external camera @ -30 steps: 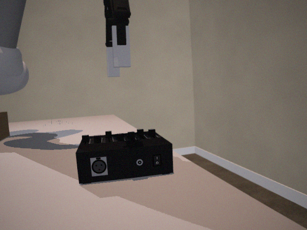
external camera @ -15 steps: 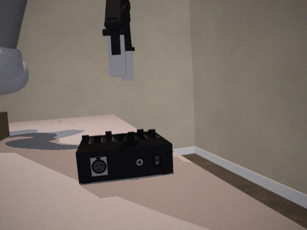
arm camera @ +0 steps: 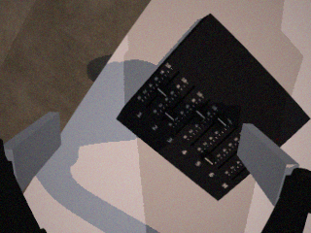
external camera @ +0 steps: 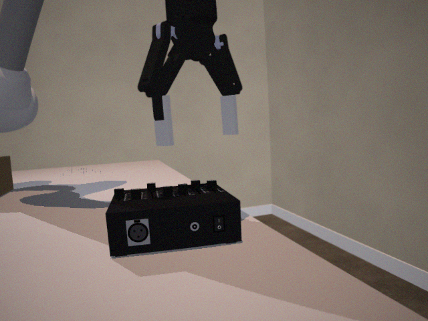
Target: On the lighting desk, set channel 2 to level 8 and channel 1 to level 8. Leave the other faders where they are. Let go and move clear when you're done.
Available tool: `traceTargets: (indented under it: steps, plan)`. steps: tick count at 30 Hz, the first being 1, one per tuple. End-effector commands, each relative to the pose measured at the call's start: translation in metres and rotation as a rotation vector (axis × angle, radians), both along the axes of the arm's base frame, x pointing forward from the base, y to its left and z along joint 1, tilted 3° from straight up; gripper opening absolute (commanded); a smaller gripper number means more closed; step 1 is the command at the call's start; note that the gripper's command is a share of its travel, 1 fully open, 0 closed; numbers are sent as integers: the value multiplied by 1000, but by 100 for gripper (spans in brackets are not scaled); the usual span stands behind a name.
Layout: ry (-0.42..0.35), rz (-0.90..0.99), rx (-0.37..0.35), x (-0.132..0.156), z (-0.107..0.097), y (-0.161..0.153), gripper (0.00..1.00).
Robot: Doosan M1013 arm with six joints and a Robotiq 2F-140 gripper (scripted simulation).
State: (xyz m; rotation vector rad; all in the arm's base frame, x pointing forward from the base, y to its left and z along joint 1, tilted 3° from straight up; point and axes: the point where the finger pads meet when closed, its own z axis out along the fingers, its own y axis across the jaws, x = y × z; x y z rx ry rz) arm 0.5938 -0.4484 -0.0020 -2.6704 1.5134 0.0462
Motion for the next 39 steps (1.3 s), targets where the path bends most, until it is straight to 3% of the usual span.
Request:
traceTargets:
  steps: [1,5,6,9,39]
  plan:
    - [34,-276,-18,7,-7,4,100]
    - [51,-465,-23,8,-8,4,100]
    - [57,-512,-26,8,-8,4,10]
    - [79,-650,-41,8,-8,4,10]
    - [79,-650,-41,8,-8,4,10]
